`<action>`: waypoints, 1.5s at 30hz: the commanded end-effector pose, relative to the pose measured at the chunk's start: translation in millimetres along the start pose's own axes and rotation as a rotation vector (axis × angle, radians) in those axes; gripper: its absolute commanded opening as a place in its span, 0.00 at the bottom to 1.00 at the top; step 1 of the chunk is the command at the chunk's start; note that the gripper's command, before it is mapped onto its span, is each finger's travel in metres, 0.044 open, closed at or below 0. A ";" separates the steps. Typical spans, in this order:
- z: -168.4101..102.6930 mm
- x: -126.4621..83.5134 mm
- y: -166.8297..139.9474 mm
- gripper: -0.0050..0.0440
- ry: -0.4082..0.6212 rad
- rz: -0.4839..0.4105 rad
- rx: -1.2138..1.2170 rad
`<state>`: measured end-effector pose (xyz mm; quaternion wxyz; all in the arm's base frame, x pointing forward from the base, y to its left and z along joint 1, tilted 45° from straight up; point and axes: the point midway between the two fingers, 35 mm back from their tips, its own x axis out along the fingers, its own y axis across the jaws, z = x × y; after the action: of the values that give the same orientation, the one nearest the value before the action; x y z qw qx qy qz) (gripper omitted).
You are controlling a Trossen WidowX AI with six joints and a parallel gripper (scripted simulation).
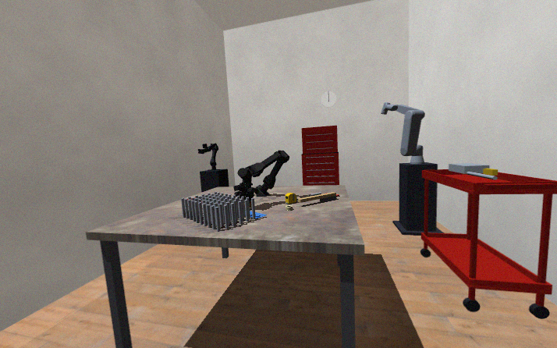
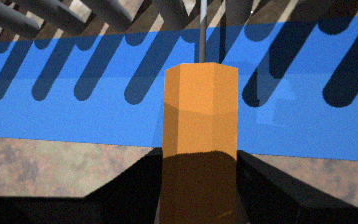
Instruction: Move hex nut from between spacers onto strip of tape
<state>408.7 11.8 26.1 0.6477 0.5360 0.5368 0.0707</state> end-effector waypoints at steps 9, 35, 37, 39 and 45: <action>5.1 -11.1 9.3 0.00 -0.030 0.018 -0.026; 2.7 -6.6 4.9 0.00 -0.026 0.013 -0.015; 2.7 -6.6 4.9 0.00 -0.026 0.013 -0.015; 2.0 -7.4 5.6 0.00 -0.029 0.014 -0.014; 1.0 -5.8 3.6 0.00 -0.026 0.011 -0.009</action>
<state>405.6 13.2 24.6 0.6478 0.5371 0.5356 0.0702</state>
